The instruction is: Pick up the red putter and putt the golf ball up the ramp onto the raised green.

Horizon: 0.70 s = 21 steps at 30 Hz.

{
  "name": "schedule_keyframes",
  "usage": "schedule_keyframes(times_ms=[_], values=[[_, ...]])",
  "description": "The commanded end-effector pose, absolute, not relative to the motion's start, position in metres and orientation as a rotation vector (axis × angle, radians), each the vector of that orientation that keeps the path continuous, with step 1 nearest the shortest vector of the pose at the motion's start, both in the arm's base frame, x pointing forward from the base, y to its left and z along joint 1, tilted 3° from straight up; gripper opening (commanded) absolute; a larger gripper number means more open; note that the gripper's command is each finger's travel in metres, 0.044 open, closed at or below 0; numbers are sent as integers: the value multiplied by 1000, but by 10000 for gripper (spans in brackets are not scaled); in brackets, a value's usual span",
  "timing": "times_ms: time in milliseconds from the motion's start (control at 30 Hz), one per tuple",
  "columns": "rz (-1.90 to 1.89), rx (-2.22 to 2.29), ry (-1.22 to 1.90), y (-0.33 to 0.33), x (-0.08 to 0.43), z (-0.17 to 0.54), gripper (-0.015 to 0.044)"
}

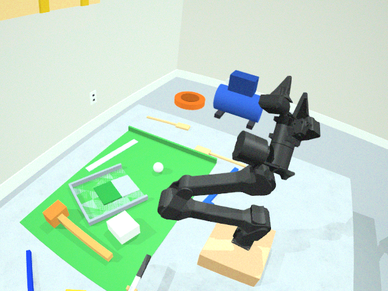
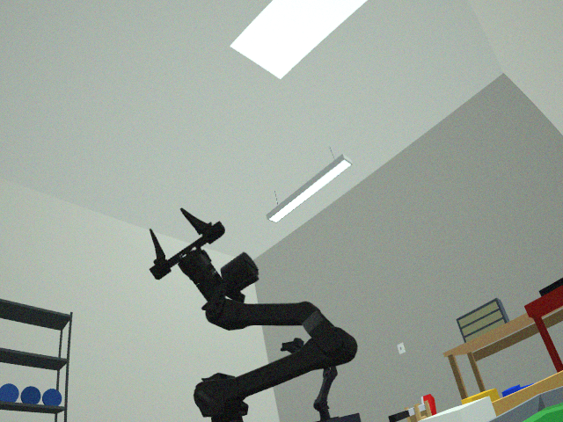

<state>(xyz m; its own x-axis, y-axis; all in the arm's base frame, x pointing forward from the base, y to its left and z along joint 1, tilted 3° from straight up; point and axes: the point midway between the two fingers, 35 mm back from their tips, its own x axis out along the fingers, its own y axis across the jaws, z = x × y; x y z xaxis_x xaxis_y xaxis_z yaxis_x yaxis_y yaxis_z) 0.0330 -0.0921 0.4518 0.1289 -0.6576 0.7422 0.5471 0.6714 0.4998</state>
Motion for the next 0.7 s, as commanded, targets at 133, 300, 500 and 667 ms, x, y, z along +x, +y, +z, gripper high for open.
schedule_keyframes(times_ms=[133, 300, 500, 667], values=[[-853, 183, -1148, -103, 19, 456, 440], [-831, 295, -1111, -132, 9, 455, 440], [-810, 422, -994, -173, 20, 443, 440], [-782, 509, -837, -207, 49, 426, 440]])
